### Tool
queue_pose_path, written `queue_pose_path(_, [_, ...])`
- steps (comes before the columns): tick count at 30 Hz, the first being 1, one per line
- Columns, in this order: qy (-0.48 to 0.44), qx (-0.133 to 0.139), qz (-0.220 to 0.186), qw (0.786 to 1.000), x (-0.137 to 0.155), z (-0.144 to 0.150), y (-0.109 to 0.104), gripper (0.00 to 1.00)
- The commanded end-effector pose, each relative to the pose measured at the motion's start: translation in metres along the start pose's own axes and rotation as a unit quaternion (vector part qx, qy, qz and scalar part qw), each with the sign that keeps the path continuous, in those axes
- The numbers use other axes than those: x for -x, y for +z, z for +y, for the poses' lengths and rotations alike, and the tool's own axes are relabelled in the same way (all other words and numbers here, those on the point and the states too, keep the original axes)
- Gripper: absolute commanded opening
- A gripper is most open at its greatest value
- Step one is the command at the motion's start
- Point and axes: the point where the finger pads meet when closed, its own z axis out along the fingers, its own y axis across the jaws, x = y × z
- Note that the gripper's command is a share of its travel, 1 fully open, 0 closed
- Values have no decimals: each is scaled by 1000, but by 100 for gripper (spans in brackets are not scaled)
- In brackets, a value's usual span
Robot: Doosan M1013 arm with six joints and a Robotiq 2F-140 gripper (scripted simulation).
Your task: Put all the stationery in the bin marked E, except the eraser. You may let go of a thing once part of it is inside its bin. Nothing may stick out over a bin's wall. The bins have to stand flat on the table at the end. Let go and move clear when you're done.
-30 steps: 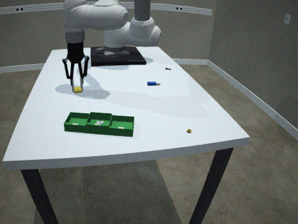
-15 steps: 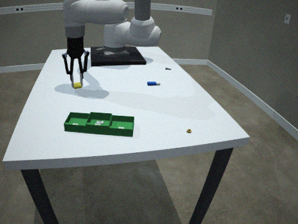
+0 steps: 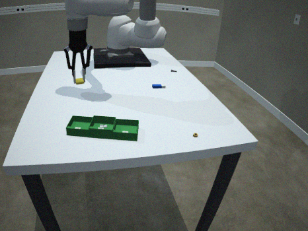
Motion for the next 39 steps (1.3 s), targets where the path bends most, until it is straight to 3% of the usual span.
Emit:
queue_pose_path(1, [0,0,0,1000,0,0,0,29])
queue_pose_path(10, [0,0,0,1000,0,0,0,29])
queue_pose_path(39, [0,0,0,1000,162,12,0,29])
